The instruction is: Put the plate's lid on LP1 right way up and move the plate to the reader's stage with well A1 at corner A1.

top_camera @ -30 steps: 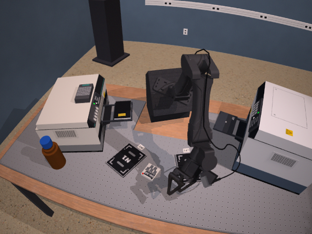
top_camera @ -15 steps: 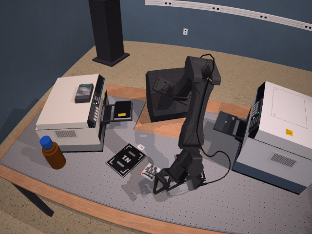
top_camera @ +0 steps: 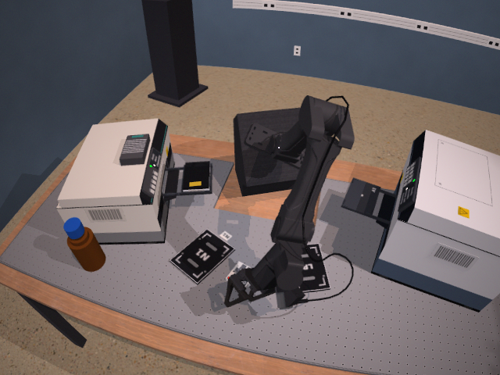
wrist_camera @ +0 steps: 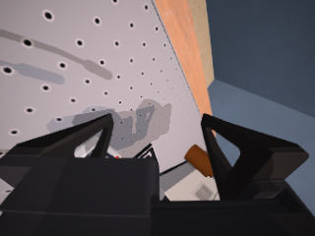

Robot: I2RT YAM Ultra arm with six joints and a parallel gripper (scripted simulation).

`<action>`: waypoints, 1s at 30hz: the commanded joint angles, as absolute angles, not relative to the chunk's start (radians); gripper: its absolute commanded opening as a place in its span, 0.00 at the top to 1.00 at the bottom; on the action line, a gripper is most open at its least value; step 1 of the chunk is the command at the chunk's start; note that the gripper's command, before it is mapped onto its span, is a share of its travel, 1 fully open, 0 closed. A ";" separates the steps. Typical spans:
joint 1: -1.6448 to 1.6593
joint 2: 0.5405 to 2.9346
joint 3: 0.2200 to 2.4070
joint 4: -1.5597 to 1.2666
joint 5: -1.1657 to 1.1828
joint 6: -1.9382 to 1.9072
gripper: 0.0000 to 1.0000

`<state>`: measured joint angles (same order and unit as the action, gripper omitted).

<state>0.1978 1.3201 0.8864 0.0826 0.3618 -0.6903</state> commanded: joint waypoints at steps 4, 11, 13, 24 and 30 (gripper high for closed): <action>0.145 1.347 0.945 -0.011 0.314 -0.641 0.00; 0.071 1.377 0.959 -0.058 0.258 -0.620 0.00; 0.048 1.370 0.952 -0.049 0.238 -0.628 0.00; -0.047 1.396 0.915 -0.062 0.162 -0.626 0.00; -0.108 1.427 0.939 -0.151 0.116 -0.594 0.00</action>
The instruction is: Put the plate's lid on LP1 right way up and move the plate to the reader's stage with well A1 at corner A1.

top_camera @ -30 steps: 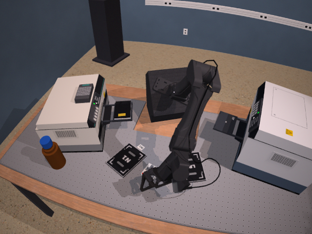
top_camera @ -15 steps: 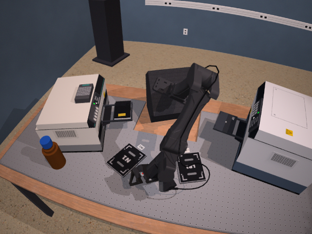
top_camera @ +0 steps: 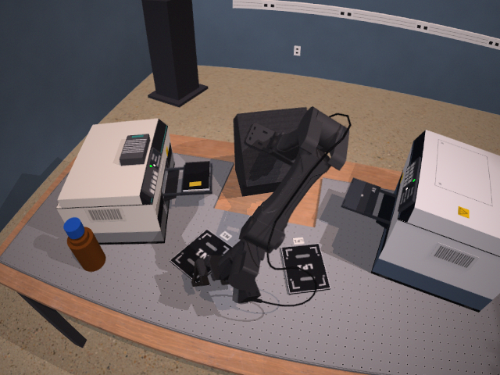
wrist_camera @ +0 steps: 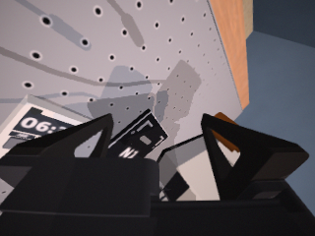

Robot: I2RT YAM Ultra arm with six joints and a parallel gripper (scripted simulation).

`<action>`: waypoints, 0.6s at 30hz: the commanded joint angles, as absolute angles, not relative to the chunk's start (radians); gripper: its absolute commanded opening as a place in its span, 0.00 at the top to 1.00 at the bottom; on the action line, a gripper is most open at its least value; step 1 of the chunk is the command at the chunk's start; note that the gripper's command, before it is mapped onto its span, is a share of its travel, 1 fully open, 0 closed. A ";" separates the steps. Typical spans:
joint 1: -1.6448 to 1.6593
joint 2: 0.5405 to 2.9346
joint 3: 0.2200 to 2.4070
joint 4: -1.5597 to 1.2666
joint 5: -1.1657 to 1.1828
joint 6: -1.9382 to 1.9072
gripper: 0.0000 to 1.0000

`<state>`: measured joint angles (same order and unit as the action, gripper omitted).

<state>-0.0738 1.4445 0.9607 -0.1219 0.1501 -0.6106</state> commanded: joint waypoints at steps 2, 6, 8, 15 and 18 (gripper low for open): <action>-0.131 1.458 0.982 -0.163 0.099 -0.590 0.00; -0.153 1.475 1.009 -0.213 0.082 -0.568 0.00; -0.174 1.450 1.003 -0.210 0.066 -0.574 0.00; -0.250 1.511 1.014 -0.260 0.008 -0.557 0.00; -0.283 1.526 1.026 -0.292 -0.017 -0.541 0.00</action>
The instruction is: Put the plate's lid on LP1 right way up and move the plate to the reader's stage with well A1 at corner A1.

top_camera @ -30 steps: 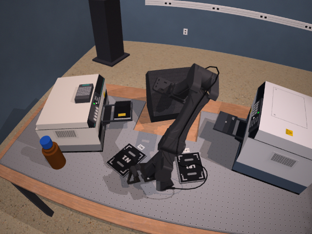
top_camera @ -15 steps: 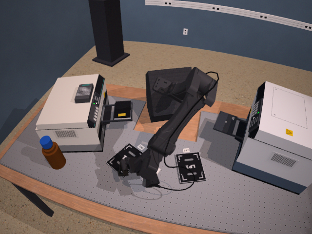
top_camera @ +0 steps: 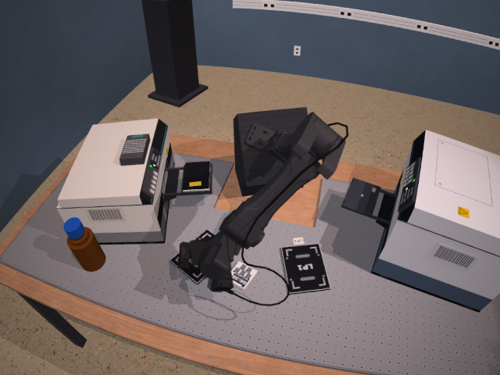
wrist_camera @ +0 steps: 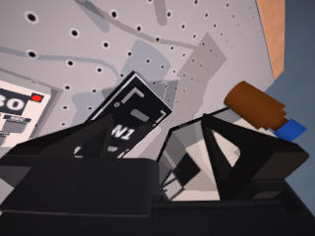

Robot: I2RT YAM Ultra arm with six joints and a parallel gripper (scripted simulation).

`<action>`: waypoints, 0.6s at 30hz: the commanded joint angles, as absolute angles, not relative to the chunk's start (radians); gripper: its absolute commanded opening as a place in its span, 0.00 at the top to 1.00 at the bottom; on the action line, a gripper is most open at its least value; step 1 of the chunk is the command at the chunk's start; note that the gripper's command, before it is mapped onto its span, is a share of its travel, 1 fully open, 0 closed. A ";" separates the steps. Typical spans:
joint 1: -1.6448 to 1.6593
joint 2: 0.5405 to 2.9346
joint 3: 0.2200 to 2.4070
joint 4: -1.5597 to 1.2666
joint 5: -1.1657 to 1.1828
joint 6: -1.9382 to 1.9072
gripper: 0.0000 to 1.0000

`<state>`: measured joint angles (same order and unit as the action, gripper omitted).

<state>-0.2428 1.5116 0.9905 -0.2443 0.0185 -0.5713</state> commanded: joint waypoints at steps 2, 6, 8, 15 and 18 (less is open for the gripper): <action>-0.305 1.540 1.041 -0.323 -0.035 -0.527 0.00; -0.327 1.553 1.051 -0.348 -0.054 -0.535 0.00; -0.346 1.574 1.078 -0.402 -0.072 -0.533 0.00; -0.403 1.593 1.047 -0.413 -0.111 -0.578 0.00; -0.427 1.619 1.071 -0.470 -0.127 -0.583 0.00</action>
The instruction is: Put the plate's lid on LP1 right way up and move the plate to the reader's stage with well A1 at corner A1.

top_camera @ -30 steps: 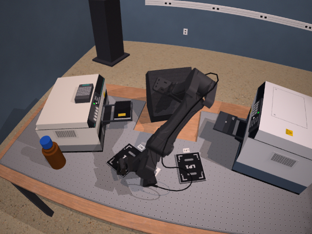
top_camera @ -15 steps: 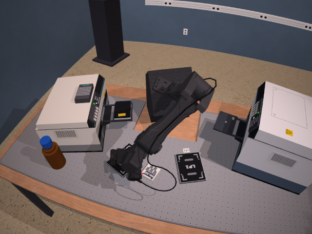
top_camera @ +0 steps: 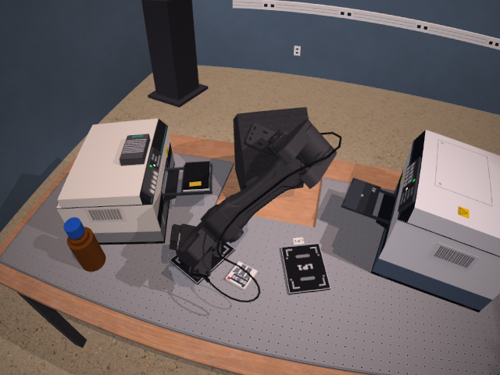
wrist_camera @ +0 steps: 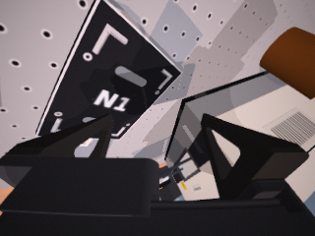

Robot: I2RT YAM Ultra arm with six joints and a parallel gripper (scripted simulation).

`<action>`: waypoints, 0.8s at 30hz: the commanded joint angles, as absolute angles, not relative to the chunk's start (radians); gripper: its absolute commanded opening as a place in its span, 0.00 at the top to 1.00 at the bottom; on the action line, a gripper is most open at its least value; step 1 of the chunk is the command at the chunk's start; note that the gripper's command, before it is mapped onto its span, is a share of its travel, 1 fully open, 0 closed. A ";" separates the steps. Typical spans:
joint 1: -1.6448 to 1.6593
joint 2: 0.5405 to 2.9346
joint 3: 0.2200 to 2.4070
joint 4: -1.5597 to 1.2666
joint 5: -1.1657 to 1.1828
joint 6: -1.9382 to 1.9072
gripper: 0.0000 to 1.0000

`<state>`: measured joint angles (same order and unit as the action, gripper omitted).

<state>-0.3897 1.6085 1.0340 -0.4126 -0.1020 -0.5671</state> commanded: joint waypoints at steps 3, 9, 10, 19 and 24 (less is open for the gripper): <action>-0.434 1.601 1.060 -0.462 -0.131 -0.590 0.00; -0.484 1.630 1.029 -0.473 -0.163 -0.616 0.00; -0.494 1.641 1.040 -0.497 -0.170 -0.616 0.00; -0.562 1.667 1.015 -0.536 -0.212 -0.651 0.00; -0.597 1.661 0.989 -0.578 -0.235 -0.666 0.00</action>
<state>-0.5579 1.6852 1.0004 -0.5423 -0.2134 -0.6437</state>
